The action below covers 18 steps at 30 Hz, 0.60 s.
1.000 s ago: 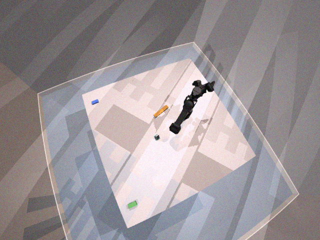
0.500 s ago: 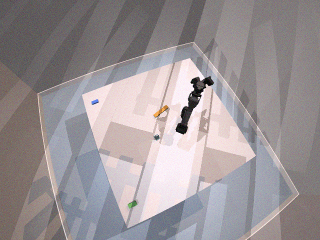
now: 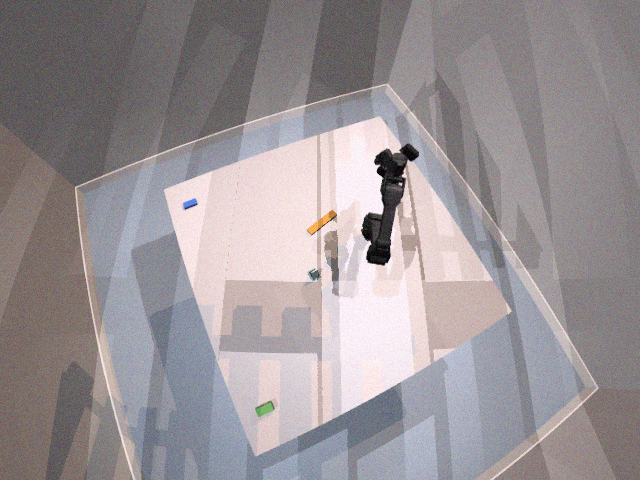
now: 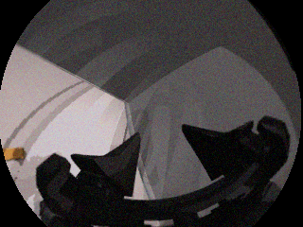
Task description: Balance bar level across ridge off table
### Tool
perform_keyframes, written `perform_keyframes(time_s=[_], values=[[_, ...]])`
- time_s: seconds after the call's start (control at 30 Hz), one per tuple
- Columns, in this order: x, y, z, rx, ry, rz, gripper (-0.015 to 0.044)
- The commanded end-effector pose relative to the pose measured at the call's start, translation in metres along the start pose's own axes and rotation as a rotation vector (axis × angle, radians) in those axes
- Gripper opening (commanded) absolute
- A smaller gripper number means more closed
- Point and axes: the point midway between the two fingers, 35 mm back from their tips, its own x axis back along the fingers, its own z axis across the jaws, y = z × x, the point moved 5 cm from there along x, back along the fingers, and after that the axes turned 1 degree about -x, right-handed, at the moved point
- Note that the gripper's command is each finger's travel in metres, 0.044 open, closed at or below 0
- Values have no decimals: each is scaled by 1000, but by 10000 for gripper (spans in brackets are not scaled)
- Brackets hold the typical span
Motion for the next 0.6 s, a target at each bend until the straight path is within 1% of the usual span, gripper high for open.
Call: perform_keyframes(time_s=[0.0,0.57], values=[[-10,7,12,19,85,-31,315],[-31,43,66,141,407,-168,315]])
